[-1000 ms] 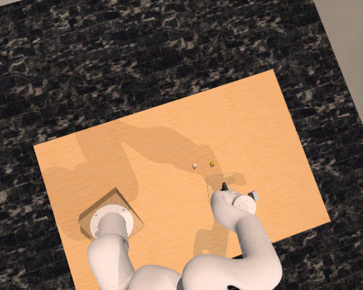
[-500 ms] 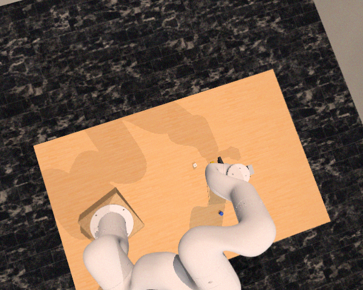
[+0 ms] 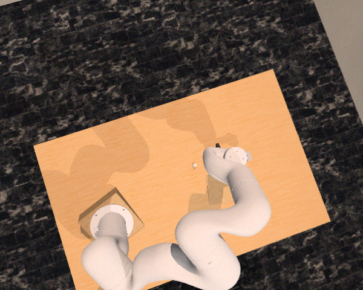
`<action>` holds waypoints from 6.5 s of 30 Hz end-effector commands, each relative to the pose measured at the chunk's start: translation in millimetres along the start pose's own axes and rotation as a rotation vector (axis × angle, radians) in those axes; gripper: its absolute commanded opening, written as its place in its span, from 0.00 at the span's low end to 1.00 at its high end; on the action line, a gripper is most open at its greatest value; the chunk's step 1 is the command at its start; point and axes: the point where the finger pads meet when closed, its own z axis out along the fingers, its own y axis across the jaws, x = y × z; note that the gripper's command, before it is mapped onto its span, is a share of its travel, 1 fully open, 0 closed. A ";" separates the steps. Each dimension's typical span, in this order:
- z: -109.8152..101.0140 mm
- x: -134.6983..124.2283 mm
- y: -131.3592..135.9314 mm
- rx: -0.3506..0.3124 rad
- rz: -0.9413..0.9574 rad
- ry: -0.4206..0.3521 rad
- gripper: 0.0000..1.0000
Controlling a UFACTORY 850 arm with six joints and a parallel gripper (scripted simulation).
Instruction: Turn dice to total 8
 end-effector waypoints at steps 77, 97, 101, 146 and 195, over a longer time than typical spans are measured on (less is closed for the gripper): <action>-0.7 -83.4 -19.5 0.001 0.000 0.001 1.00; -0.7 -83.4 -19.5 0.001 0.000 0.001 1.00; -0.7 -83.4 -19.5 0.001 0.000 0.001 1.00; -111.0 -66.5 53.2 0.008 0.253 -0.002 1.00; -81.4 -73.1 236.6 -0.005 0.269 0.004 1.00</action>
